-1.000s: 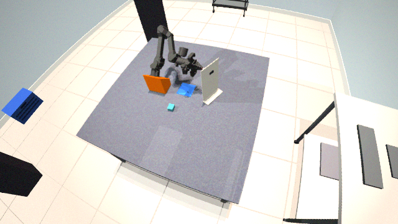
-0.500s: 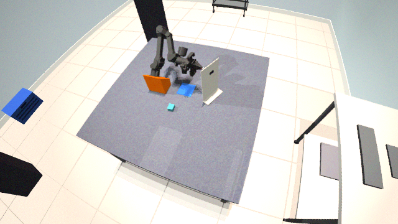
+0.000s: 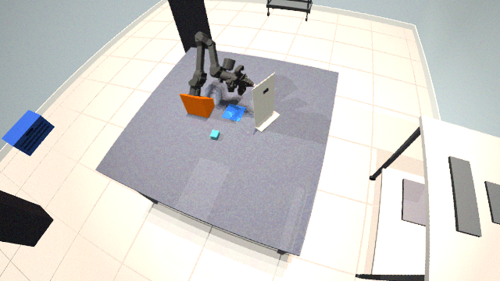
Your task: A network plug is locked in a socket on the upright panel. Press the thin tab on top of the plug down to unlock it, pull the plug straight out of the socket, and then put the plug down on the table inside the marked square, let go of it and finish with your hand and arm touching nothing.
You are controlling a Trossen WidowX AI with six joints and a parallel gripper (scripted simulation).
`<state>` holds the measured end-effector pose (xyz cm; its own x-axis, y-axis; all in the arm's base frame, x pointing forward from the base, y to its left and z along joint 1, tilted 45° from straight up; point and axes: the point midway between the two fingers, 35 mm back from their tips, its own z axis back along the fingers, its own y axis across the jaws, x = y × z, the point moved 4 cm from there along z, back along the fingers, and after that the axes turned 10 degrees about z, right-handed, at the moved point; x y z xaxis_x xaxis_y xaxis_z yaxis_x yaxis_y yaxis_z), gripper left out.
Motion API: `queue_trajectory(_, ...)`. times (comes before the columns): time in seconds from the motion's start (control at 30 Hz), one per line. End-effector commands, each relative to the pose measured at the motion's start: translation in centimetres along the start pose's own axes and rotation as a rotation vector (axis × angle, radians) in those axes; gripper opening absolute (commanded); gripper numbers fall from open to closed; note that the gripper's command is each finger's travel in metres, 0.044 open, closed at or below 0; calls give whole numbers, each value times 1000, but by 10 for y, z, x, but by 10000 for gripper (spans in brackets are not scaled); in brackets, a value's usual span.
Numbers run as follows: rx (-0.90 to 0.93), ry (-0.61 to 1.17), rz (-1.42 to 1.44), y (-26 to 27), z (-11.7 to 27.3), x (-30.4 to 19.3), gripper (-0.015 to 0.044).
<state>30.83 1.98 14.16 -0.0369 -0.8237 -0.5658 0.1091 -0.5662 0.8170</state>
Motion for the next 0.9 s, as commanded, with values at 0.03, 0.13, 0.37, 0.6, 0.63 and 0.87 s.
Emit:
queue_trajectory(0.03,-1,2,0,8,1,1,0)
queue_trajectory(0.13,0,1,0,14,3,2,0)
queue_trajectory(0.37,0,0,-1,30,8,5,0)
queue_trajectory(0.6,0,-1,-1,46,15,8,0)
queue_trajectory(0.63,1,-1,-1,48,16,8,0)
queue_trajectory(0.87,1,-2,-1,59,23,10,0)
